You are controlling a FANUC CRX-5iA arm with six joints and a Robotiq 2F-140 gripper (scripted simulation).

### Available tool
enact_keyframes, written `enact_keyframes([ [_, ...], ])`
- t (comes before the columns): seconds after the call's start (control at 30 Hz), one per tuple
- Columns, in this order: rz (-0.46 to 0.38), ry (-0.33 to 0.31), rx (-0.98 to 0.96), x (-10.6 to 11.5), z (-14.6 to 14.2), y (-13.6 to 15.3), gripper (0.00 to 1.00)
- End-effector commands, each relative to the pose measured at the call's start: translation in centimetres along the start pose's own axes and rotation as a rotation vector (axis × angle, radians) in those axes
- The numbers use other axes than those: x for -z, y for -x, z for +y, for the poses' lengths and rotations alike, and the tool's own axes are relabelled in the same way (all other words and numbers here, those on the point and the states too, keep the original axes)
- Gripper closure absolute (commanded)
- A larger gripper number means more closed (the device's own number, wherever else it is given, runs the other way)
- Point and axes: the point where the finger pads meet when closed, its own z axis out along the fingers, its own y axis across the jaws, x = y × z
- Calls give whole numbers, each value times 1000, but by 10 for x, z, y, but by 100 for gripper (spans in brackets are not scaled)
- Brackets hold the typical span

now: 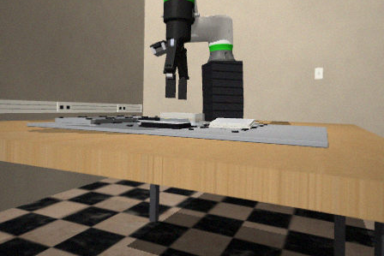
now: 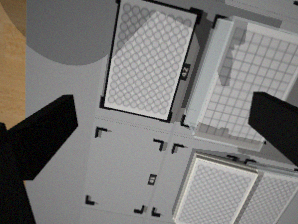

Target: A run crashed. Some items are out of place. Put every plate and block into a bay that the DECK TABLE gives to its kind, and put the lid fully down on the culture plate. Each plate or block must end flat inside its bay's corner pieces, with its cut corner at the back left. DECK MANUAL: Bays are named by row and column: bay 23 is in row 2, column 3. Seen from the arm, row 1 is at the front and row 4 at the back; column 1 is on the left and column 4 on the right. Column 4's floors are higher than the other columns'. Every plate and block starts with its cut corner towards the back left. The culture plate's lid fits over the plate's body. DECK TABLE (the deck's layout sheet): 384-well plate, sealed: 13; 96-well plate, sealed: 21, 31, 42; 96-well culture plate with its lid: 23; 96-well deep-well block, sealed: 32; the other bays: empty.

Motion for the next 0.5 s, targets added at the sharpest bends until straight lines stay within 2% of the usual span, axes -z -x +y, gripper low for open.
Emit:
enact_keyframes([
  [0.0, -4, -6, 150, 1, 6, 16, 0],
  [0.13, -3, -6, 216, 0, 10, 23, 0],
  [0.47, -3, -7, 550, -2, 27, 59, 0],
])
